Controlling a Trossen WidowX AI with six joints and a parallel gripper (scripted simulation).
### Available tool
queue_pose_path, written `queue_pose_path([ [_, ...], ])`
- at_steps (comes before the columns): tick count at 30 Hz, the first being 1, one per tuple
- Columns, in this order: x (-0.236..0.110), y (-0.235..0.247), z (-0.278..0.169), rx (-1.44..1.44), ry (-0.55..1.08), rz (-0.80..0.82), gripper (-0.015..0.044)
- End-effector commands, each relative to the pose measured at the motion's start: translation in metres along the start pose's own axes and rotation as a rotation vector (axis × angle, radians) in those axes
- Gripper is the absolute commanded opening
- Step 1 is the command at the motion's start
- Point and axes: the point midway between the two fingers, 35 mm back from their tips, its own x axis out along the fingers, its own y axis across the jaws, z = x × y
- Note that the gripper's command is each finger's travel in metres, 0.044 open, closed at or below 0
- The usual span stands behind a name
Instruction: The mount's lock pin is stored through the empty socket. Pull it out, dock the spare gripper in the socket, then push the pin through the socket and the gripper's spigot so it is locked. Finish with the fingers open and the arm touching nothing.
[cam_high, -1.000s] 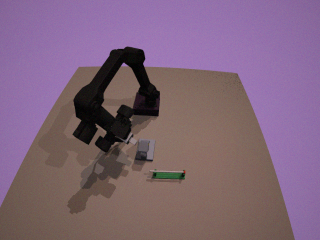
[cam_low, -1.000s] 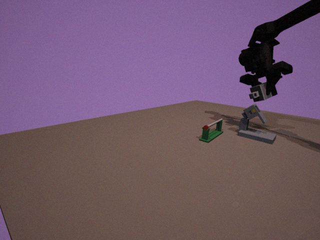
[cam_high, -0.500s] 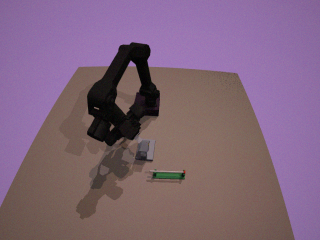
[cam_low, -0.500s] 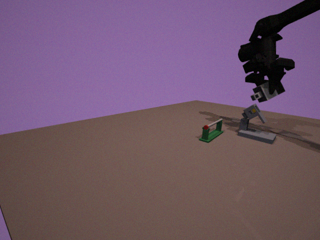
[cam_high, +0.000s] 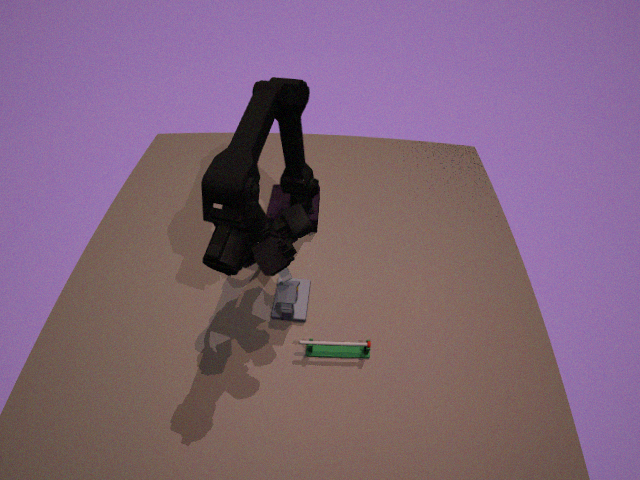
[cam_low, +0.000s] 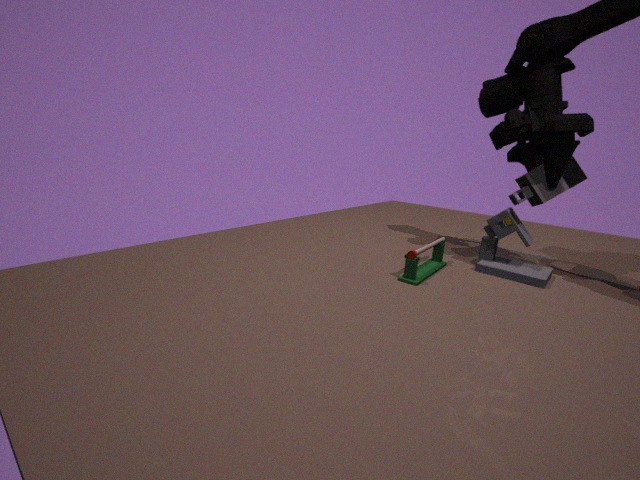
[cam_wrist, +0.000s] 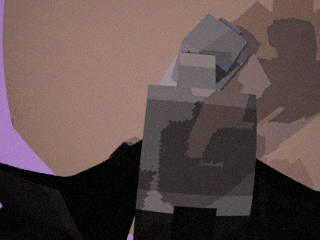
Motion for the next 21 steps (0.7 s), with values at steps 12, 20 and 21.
queue_pose_path([
  [12,0.005,0.025,-0.009,0.256,0.026,-0.081,0.0],
  [20,0.009,0.038,-0.015,0.399,0.031,-0.128,0.0],
  [21,0.009,0.04,-0.016,0.416,0.031,-0.135,0.0],
])
